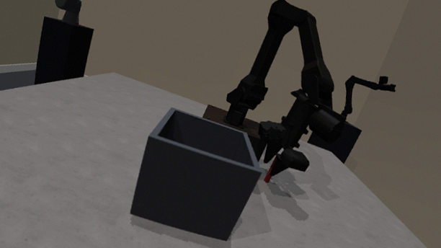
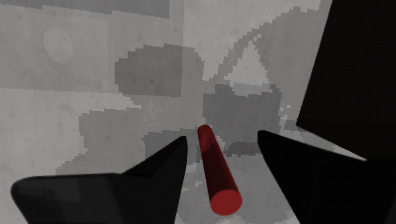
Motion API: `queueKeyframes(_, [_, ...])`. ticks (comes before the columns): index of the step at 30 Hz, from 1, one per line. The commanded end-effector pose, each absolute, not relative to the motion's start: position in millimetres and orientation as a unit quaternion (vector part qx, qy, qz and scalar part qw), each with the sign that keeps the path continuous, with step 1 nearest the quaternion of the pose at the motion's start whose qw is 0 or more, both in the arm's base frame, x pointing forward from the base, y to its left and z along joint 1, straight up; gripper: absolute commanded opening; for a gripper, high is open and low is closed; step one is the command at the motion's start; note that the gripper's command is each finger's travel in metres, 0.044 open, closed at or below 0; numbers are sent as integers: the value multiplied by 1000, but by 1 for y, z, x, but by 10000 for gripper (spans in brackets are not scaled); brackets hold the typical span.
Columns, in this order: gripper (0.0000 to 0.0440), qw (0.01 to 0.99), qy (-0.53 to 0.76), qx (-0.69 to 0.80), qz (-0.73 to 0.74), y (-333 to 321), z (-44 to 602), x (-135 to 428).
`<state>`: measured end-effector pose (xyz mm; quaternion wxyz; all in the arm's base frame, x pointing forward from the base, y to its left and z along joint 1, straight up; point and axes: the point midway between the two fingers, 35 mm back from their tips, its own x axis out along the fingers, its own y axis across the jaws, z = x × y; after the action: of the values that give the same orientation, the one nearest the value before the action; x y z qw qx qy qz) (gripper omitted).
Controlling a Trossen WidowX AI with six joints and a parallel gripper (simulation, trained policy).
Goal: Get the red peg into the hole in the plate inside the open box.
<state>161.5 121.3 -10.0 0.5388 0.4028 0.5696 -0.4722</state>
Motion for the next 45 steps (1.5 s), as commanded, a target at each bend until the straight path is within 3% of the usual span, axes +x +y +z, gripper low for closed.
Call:
queueKeyframes(1, [157, 543, 571, 401, -468, 123, -16, 163])
queueKeyframes(8, [18, 552, 578, 402, -447, 132, -22, 171])
queueKeyframes(16, [0, 549, 572, 427, -435, 138, -7, 178])
queueKeyframes(45, [0, 587, 533, 506, -339, 145, 93, 233])
